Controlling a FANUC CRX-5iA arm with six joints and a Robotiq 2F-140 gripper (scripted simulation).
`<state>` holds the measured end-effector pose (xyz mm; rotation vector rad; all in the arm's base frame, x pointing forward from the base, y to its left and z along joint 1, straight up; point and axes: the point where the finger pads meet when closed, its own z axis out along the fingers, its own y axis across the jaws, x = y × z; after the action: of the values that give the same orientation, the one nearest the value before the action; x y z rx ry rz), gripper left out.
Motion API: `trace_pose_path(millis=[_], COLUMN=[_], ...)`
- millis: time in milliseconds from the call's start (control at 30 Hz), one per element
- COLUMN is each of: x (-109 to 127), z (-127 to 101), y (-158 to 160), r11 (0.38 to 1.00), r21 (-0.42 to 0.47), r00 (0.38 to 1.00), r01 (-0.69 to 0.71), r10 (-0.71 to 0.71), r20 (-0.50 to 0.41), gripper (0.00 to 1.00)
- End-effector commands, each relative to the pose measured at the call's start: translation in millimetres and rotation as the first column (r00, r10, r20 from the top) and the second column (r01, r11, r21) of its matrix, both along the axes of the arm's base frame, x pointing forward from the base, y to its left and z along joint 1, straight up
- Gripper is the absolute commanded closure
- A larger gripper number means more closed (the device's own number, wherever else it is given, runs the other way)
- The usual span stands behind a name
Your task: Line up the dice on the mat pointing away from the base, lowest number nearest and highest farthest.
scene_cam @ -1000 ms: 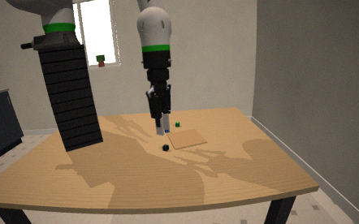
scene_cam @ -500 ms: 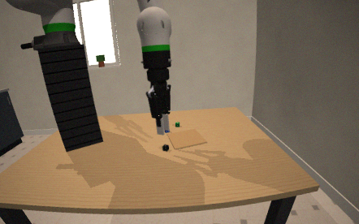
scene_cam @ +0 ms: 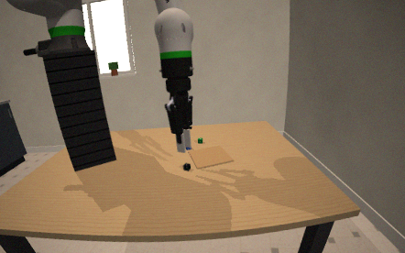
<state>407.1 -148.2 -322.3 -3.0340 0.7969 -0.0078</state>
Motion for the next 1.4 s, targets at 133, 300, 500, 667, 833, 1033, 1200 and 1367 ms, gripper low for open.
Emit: trace_pose_path(millis=[133, 300, 500, 667, 833, 1033, 1200, 1367], x=[0.2, 0.4, 0.7, 0.9, 1.2, 1.6, 1.8, 2.0], z=[-2.0, -6.4, -14.1, -18.7, -26.8, -36.3, -41.7, -46.1], y=[-0.1, -0.1, -0.1, -0.1, -0.1, 0.0, 0.0, 0.0], r11=[1.000, 1.000, 1.000, 1.000, 1.000, 1.000, 1.000, 1.000], r21=[0.000, 0.000, 0.000, 0.000, 0.000, 0.000, 0.000, 0.000], r00=[1.000, 1.000, 1.000, 1.000, 1.000, 1.000, 1.000, 1.000], r01=[0.000, 0.000, 0.000, 0.000, 0.000, 0.000, 0.000, 0.000], r10=[0.000, 0.000, 0.000, 0.000, 0.000, 0.000, 0.000, 0.000], r20=[0.000, 0.000, 0.000, 0.000, 0.000, 0.000, 0.000, 0.000], gripper=[0.79, 0.79, 0.79, 0.79, 0.79, 0.79, 0.79, 0.79])
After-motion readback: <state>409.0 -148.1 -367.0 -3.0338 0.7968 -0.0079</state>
